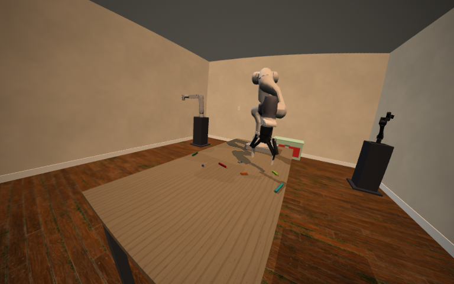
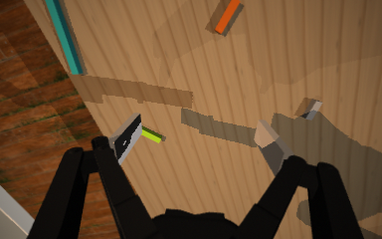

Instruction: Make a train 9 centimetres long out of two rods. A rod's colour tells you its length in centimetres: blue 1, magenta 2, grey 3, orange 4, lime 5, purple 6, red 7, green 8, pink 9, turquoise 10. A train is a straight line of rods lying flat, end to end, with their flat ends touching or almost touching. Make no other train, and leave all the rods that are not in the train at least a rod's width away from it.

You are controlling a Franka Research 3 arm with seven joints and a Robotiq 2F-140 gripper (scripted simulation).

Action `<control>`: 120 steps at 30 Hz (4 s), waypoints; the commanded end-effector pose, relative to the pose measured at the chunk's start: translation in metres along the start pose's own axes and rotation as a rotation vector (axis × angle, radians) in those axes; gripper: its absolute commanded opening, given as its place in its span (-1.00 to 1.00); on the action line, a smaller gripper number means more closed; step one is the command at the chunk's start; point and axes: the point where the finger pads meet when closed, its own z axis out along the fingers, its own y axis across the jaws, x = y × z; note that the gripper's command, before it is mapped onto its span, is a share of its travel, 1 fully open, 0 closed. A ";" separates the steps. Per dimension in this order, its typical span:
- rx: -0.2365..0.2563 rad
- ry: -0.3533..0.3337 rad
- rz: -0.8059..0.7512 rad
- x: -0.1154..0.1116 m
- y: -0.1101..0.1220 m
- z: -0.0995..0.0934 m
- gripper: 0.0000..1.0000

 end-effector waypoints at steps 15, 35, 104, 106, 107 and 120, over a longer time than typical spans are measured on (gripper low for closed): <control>0.009 -0.008 -0.408 -0.005 -0.011 0.000 1.00; 0.010 -0.006 -0.761 -0.012 -0.025 0.000 1.00; 0.011 -0.004 -1.121 -0.020 -0.038 0.000 1.00; 0.011 -0.004 -1.121 -0.020 -0.038 0.000 1.00; 0.011 -0.004 -1.121 -0.020 -0.038 0.000 1.00; 0.011 -0.004 -1.121 -0.020 -0.038 0.000 1.00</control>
